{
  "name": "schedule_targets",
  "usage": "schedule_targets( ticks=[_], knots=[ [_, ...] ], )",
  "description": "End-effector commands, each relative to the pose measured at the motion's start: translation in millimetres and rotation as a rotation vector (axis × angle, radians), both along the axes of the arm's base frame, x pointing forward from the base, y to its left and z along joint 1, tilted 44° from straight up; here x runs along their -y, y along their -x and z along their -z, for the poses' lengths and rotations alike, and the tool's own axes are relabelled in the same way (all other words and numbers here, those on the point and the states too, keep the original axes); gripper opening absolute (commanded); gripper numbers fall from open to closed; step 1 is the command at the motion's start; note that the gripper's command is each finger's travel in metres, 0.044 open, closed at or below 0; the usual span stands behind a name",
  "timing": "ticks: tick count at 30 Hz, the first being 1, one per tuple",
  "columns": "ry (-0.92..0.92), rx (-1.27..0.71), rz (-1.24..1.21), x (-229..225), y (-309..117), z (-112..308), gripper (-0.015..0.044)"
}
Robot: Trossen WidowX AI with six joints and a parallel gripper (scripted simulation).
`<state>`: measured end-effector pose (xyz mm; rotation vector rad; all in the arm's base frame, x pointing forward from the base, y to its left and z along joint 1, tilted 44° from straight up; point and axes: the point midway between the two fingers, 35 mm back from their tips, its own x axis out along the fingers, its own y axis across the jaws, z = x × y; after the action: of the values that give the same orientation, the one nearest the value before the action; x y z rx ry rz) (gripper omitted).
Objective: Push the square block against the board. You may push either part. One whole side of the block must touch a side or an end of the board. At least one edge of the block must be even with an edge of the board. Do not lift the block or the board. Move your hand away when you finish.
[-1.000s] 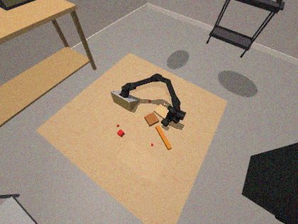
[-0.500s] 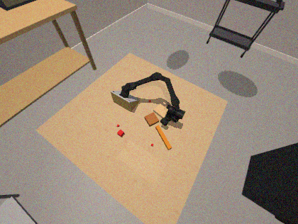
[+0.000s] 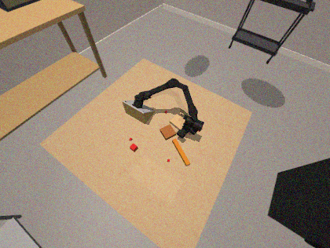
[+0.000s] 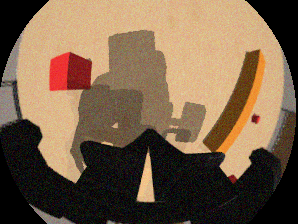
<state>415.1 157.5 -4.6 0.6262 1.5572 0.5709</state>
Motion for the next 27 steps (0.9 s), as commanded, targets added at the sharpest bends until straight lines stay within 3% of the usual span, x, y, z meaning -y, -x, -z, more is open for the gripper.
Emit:
schedule_targets(
  ticks=[1, 27],
  knots=[
    [-0.002, -0.013, -0.007, -3.8, 8.0, 0.4, 0.0000],
    [-0.002, -0.014, -0.007, -4.9, 27.9, -2.3, 0.0000]
  ],
)
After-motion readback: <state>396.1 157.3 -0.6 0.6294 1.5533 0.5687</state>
